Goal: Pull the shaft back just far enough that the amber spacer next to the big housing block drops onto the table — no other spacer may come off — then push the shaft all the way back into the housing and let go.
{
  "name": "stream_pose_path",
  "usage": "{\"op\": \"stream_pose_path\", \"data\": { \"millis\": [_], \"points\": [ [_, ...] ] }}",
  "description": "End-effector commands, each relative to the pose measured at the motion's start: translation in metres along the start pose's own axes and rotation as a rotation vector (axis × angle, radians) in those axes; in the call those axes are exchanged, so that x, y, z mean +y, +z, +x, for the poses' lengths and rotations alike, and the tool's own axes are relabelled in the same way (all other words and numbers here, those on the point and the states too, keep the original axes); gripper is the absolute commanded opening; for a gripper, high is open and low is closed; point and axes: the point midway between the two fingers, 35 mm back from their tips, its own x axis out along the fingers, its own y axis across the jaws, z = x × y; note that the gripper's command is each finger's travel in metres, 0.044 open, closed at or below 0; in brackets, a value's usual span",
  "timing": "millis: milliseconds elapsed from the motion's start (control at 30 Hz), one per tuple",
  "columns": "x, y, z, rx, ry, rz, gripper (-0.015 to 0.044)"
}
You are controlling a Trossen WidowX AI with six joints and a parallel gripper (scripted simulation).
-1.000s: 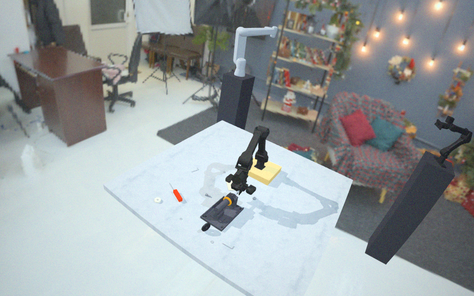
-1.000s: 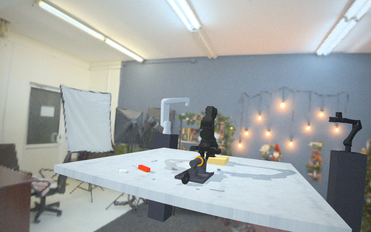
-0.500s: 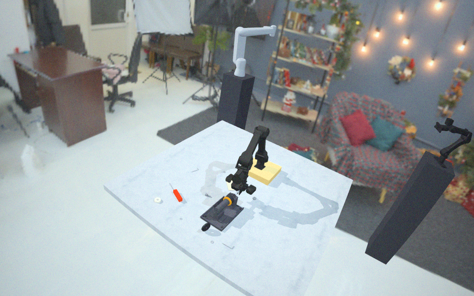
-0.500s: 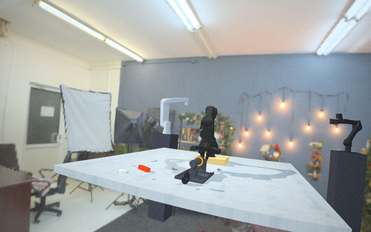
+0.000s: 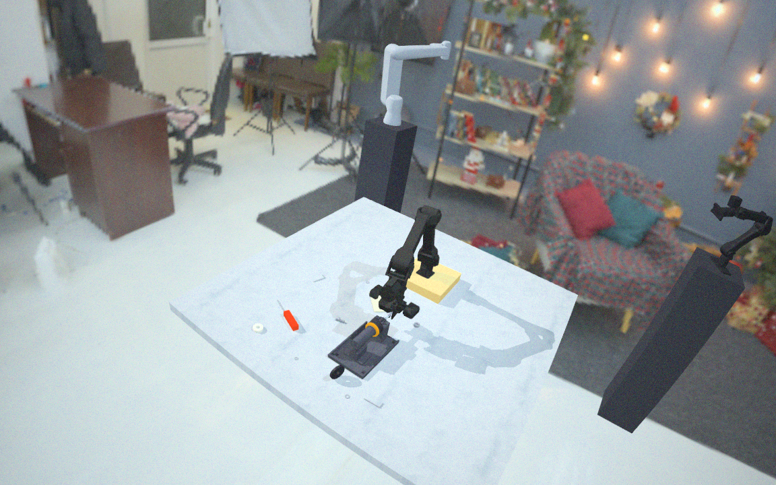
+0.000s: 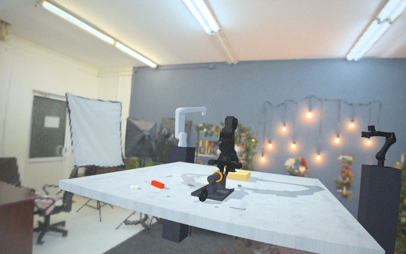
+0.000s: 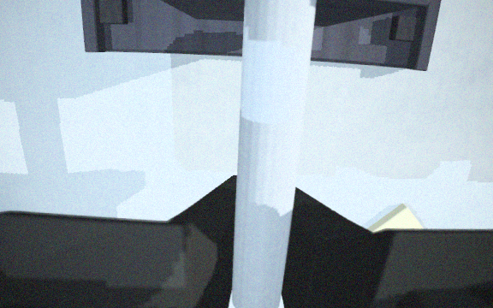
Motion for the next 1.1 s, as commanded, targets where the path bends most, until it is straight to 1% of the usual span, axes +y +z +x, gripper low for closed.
{"op": "stream_pose_path", "data": {
  "millis": [0, 1067],
  "points": [
    [0.0002, -0.0014, 0.0001, 0.004, 0.001, 0.001, 0.0000],
    [0.0002, -0.0043, 0.0001, 0.004, 0.001, 0.001, 0.0000]
  ]
}}
